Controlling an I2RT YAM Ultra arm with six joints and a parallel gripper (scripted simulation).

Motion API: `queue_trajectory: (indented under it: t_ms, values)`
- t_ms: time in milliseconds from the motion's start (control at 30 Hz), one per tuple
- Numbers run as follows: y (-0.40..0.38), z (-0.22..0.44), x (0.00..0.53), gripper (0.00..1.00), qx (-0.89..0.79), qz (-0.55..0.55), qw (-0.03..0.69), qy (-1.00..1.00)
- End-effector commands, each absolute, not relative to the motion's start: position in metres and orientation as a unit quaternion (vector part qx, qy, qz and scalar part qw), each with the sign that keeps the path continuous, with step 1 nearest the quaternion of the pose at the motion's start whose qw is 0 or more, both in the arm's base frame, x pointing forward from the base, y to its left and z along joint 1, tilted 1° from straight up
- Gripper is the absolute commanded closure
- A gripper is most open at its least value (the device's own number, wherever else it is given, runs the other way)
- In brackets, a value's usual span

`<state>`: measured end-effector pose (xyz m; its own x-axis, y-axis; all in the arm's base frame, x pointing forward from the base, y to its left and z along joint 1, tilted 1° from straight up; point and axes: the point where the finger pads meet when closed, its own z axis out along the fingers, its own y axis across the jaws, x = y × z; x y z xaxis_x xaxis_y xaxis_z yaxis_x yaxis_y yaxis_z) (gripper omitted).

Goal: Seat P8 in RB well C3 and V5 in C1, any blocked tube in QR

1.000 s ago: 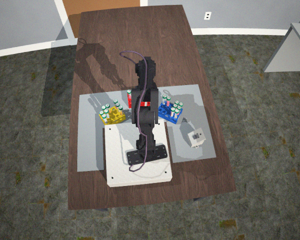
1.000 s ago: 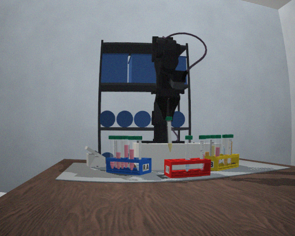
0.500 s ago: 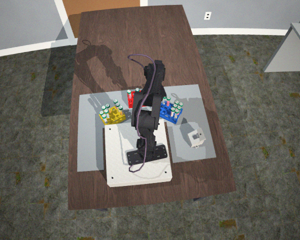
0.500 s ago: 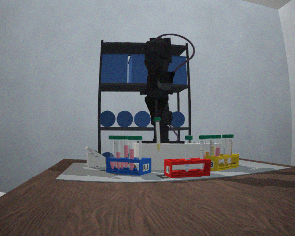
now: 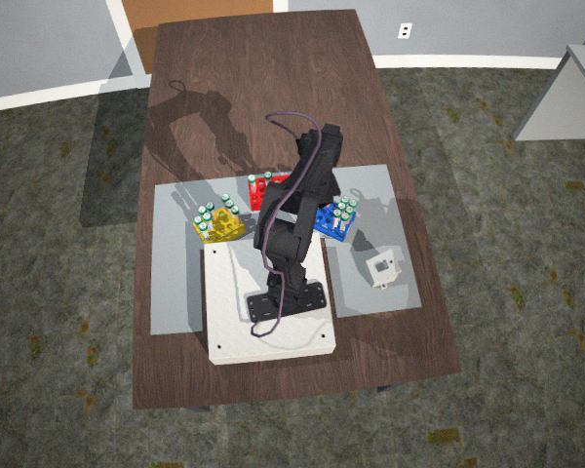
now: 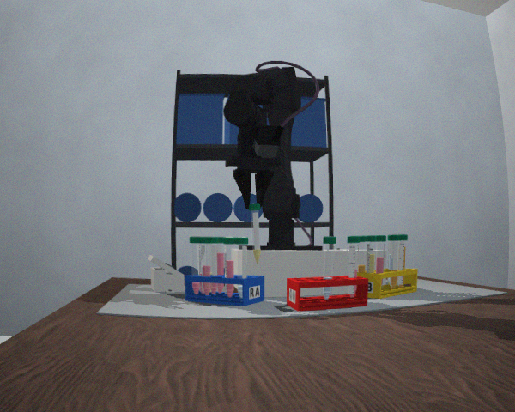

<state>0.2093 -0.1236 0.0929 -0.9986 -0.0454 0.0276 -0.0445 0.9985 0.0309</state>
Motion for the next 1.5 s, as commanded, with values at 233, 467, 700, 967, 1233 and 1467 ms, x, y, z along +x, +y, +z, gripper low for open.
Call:
queue_trajectory:
  t_ms: [233, 467, 700, 967, 1233, 1467]
  values:
    - [-0.140, 0.100, 0.223, 1.00, 0.040, -0.005, -0.004, -0.999]
    - [-0.148, 0.099, 0.231, 1.00, 0.039, -0.005, -0.003, -0.999]
    - [-0.154, 0.099, 0.238, 1.00, 0.039, -0.006, -0.002, -0.999]
    - [-0.160, 0.099, 0.243, 1.00, 0.039, -0.010, 0.004, -0.999]
    - [-0.169, 0.098, 0.252, 1.00, 0.037, -0.011, 0.006, -0.999]
    - [-0.174, 0.098, 0.259, 1.00, 0.038, -0.011, 0.006, -0.999]
